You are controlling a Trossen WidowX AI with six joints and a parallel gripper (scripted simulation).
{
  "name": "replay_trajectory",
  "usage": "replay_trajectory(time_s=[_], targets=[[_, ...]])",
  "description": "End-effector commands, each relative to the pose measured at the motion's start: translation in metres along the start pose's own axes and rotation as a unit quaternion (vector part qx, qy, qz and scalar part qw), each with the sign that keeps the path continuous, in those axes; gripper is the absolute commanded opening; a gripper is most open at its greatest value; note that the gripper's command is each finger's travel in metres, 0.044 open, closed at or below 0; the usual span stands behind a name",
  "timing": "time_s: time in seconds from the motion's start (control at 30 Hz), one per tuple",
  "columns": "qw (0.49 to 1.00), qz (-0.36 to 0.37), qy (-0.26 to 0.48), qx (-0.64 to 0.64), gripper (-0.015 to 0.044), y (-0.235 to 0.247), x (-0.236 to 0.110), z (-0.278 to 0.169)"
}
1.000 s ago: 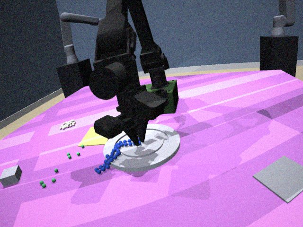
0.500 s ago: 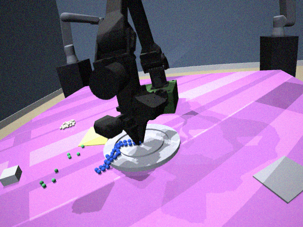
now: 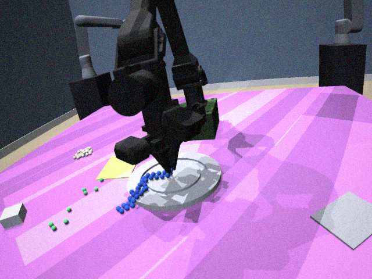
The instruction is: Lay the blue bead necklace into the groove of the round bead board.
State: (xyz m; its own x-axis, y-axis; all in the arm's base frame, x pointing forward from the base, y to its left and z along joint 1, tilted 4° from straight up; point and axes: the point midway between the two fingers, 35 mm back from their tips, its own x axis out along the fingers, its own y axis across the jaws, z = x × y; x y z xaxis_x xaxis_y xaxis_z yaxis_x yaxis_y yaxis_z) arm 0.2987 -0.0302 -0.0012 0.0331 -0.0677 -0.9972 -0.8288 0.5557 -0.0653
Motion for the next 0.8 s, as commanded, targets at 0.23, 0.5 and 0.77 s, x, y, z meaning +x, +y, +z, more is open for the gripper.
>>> replay_trajectory(time_s=[0.23, 0.5, 0.77], targets=[[1.0, -0.005, -0.001, -0.001, 0.0, 0.004, -0.014, -0.004], [1.0, -0.005, -0.001, -0.001, 0.0, 0.008, -0.01, -0.006], [1.0, -0.005, 0.0, -0.001, 0.0, 0.008, 0.003, -0.006]])
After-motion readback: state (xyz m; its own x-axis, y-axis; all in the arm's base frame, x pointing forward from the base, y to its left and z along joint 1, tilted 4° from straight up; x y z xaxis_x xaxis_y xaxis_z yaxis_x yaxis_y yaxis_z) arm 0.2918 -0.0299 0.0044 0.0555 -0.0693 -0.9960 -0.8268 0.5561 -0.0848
